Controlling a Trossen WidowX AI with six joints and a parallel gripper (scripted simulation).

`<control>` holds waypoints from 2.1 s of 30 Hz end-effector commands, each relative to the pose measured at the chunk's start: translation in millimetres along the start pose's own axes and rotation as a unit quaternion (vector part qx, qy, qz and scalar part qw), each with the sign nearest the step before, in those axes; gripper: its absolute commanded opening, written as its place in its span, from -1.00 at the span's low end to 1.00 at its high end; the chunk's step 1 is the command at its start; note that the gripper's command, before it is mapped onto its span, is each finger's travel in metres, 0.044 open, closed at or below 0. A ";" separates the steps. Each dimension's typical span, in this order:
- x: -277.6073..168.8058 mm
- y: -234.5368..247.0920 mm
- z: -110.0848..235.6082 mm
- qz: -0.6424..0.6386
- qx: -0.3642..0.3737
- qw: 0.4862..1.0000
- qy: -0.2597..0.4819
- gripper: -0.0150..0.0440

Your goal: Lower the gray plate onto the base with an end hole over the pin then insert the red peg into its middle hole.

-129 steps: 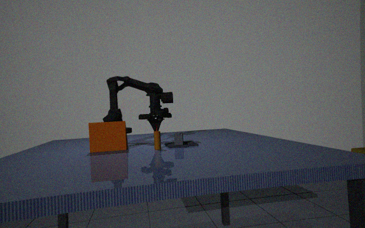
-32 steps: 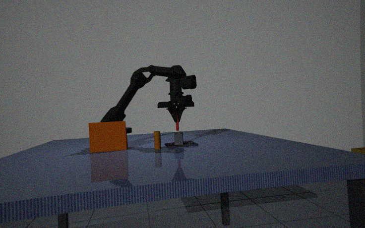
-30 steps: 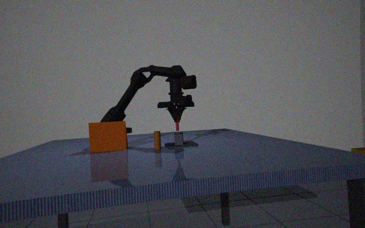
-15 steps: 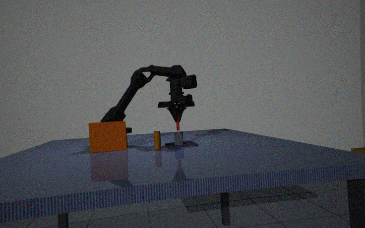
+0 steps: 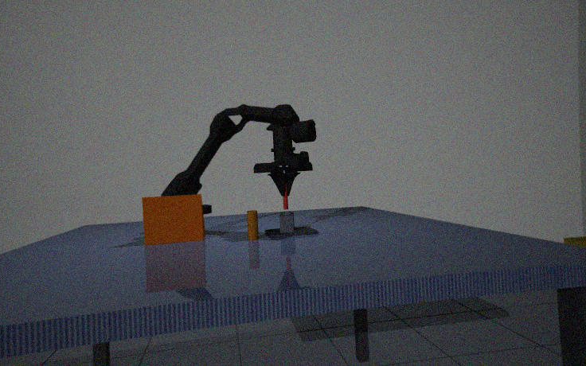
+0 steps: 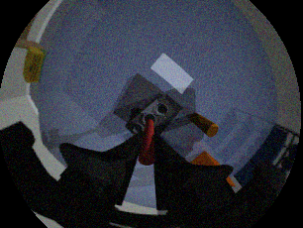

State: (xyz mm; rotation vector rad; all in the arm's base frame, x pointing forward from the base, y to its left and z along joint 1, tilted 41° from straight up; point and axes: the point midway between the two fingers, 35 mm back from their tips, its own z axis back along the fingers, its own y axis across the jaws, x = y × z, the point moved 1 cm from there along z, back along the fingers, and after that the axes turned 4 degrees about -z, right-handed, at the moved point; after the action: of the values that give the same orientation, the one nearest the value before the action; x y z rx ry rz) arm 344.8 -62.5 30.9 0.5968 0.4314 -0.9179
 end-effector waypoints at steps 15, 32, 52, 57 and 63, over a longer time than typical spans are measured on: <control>1.0 0.3 -16.2 0.003 -0.001 1.000 -0.002 -0.49; 0.5 1.4 -16.0 0.008 -0.002 1.000 -0.004 -0.49; -0.3 1.4 -17.8 0.008 -0.002 1.000 -0.004 -0.49; -0.4 1.4 -17.3 0.011 -0.003 1.000 -0.005 -0.49; -0.4 1.4 -17.3 0.011 -0.003 1.000 -0.005 -0.40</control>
State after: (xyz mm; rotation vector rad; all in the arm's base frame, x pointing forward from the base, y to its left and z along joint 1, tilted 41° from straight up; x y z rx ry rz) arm 344.1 -50.4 18.3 0.5907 0.4183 -0.8988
